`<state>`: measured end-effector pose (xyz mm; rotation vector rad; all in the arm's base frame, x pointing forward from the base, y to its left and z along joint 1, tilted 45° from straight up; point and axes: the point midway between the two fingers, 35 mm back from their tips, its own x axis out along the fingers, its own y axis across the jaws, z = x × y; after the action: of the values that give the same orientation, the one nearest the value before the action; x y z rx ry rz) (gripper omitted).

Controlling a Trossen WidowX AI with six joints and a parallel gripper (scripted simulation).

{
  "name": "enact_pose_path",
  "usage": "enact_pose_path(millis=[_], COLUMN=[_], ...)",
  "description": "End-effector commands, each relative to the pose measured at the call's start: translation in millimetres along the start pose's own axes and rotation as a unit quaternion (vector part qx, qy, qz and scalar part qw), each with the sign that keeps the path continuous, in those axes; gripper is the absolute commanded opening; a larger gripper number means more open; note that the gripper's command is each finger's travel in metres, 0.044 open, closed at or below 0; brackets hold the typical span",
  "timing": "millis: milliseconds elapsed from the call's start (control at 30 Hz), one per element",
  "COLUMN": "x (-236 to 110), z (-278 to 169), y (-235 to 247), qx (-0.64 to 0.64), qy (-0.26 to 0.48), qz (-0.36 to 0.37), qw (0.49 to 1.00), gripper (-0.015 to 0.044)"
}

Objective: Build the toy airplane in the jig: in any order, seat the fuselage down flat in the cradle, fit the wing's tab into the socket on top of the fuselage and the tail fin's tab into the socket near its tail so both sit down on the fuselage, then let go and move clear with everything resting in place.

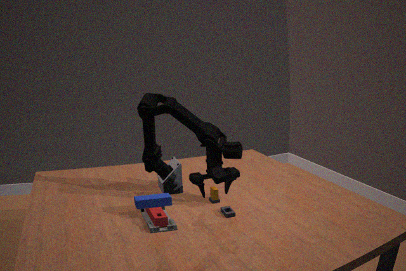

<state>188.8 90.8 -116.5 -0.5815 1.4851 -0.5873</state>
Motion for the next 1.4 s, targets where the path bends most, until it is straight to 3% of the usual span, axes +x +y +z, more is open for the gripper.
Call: enact_pose_path(millis=[0, 400, 667, 1367], x=[5.6, 5.6, 5.6, -43.2], z=[-3.0, -3.0, -3.0, 3.2], y=[-2.1, -2.1, -2.1, 4.4], qx=[-0.007, -0.007, -0.007, -0.006], qy=[0.002, 0.002, 0.002, 0.005], qz=[-0.008, -0.008, -0.008, -0.005], qw=[1.000, 1.000, 1.000, 1.000], gripper=[0.0387, 0.0072, 0.0000, 0.0000])
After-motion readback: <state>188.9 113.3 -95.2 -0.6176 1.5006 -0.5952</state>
